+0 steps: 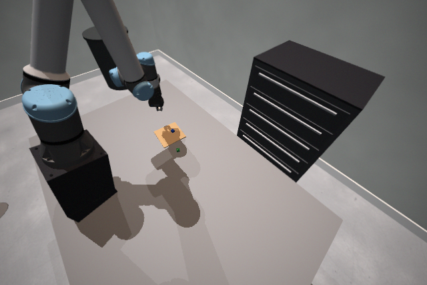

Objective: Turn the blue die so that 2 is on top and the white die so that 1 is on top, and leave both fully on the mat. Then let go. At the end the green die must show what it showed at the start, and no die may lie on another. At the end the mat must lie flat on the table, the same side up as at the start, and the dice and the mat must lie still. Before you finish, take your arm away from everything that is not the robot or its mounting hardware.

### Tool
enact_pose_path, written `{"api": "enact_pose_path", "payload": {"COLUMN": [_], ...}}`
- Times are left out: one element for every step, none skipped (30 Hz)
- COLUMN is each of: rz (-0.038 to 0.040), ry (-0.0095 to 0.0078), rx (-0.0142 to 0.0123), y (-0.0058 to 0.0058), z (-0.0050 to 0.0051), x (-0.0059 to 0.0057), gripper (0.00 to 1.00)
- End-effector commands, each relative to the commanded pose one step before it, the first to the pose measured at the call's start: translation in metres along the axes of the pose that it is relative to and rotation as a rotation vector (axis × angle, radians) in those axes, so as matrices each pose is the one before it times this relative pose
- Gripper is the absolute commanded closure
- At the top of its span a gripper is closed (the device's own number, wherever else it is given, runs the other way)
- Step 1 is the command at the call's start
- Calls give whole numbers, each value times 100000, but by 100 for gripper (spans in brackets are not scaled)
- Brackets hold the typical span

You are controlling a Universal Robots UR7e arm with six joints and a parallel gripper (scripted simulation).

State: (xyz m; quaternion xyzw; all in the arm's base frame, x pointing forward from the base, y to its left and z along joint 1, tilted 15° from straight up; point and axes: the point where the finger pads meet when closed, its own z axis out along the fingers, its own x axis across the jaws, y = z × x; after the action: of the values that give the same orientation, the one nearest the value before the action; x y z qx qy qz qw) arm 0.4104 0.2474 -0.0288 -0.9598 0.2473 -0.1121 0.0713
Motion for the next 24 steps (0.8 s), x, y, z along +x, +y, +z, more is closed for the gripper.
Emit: {"api": "enact_pose_path", "payload": {"rz": [17422,347,3748,3795,3779,60,3881,3920,3648,309,0,0,3991,4022,4050,4075,3073,1024,4117,3939,194,4147,4157,3058], "ry": [68,0,-2,-2,-1,0,-1,-1,-1,0,0,0,-1,0,0,0,0,0,0,0,0,0,0,0], "rx": [87,0,-3,-3,-3,0,-3,-3,-3,0,0,0,-3,-2,-2,-2,-1,0,-2,-1,0,-1,-1,0], "y": [-295,-5,-47,-44,-40,-1,-37,-33,-27,-2,0,0,-25,-21,-16,-11,-5,-1,-2,3,0,8,14,13], "z": [11,1,10,10,10,0,10,10,9,1,0,0,10,10,10,10,8,3,10,10,0,10,10,7], "x": [85,0,3,1,-1,0,-3,-4,-5,-1,0,0,-7,-8,-9,-10,-8,-3,-11,-11,-1,-11,-11,-8], "gripper": [66,66,66,66,66,66,66,66,66,66,66,66,66,66,66,66,66,66,66,66,66,66,66,66]}}
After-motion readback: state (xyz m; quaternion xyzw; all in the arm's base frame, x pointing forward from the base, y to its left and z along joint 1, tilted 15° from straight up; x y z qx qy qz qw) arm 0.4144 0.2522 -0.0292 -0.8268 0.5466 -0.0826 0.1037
